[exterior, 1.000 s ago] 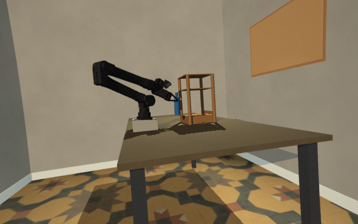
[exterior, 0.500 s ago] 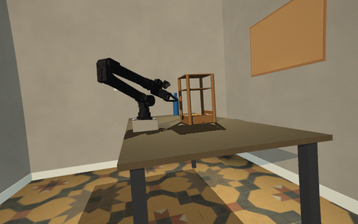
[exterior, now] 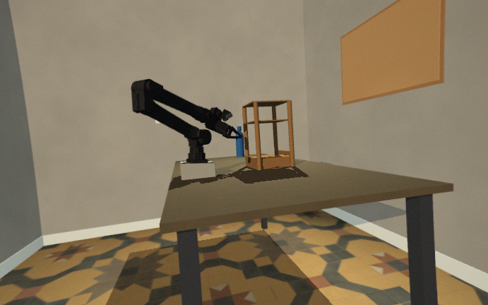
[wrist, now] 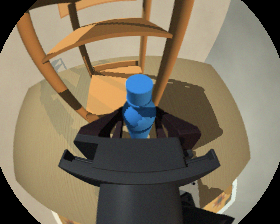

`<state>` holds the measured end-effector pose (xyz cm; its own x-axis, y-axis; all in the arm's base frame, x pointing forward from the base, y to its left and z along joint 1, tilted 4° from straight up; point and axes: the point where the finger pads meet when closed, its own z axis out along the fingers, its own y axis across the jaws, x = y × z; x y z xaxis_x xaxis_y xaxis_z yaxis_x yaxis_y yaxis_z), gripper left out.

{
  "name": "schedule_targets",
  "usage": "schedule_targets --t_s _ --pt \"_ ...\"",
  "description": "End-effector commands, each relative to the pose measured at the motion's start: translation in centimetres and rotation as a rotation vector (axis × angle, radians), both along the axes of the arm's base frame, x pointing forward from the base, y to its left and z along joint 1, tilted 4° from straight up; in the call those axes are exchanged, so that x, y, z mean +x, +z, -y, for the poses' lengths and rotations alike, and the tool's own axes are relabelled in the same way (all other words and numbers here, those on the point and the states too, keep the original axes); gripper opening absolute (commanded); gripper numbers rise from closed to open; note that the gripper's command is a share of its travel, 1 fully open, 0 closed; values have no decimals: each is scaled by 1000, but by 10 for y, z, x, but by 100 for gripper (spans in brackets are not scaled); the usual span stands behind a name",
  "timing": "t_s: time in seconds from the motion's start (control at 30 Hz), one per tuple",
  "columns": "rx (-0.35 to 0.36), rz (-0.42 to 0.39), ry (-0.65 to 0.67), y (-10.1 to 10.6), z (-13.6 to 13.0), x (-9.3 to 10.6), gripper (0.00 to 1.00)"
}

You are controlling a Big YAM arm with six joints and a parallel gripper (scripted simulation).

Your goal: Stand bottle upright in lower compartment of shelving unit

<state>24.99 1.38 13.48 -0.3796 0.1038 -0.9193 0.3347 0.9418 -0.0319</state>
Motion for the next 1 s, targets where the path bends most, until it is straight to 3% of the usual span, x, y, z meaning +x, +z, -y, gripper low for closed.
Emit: schedule_targets --t_s 0.0,0.33,0.77,0.97 --pt "66 104 -14 52 -8 20 30" --pt "68 104 -9 53 -9 19 30" --pt "80 95 147 54 -52 -7 30" --pt "79 92 178 55 -60 -12 30"
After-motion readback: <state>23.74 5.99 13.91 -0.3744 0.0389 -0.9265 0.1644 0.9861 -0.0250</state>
